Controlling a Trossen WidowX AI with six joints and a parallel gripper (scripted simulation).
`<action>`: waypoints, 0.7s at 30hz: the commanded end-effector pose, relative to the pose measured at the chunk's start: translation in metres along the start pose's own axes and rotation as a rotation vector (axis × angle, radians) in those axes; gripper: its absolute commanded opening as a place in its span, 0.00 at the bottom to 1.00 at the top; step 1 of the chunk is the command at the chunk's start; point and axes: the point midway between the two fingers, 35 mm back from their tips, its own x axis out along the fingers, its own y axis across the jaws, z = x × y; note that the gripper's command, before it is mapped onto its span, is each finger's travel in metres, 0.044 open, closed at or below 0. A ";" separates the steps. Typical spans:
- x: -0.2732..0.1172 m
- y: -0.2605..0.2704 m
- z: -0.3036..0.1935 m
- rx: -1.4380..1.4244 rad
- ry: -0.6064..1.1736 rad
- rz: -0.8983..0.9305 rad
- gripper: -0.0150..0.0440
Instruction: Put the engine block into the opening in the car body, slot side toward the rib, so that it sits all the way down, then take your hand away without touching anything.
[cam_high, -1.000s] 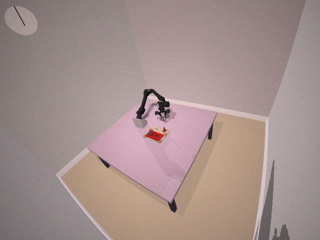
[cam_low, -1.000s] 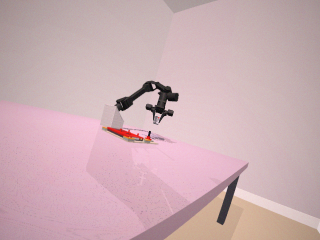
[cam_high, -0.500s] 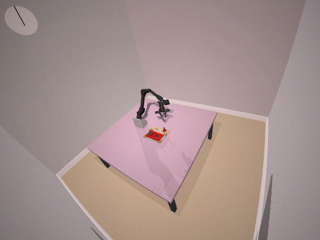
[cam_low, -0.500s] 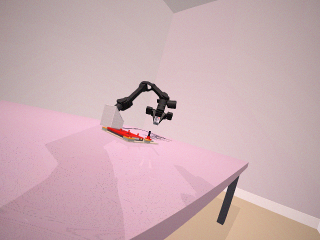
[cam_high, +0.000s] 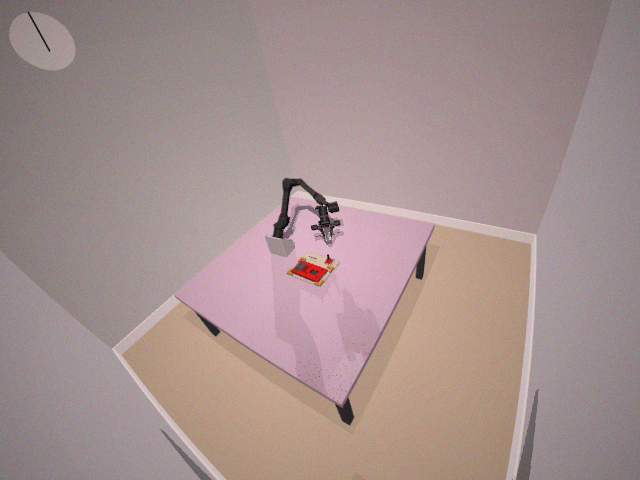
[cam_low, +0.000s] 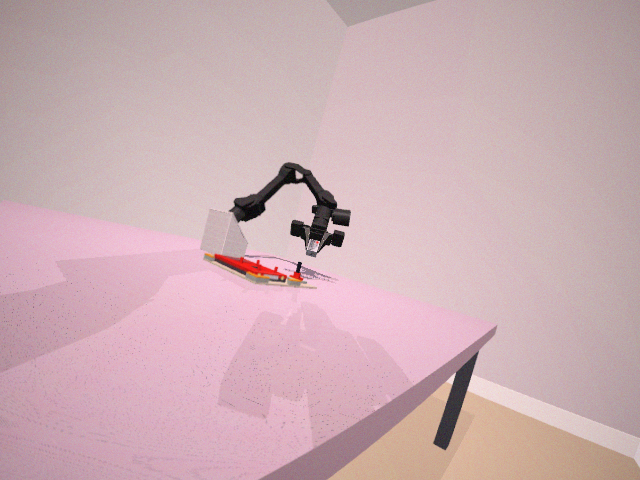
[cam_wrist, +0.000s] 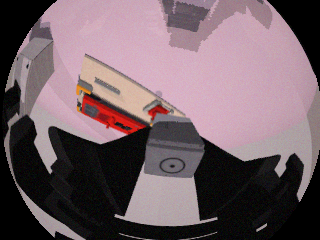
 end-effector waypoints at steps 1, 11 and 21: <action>0.007 0.003 0.004 0.002 0.005 0.010 0.25; 0.020 0.004 0.016 0.003 0.004 0.010 0.25; 0.033 0.004 0.027 0.003 0.003 0.010 0.25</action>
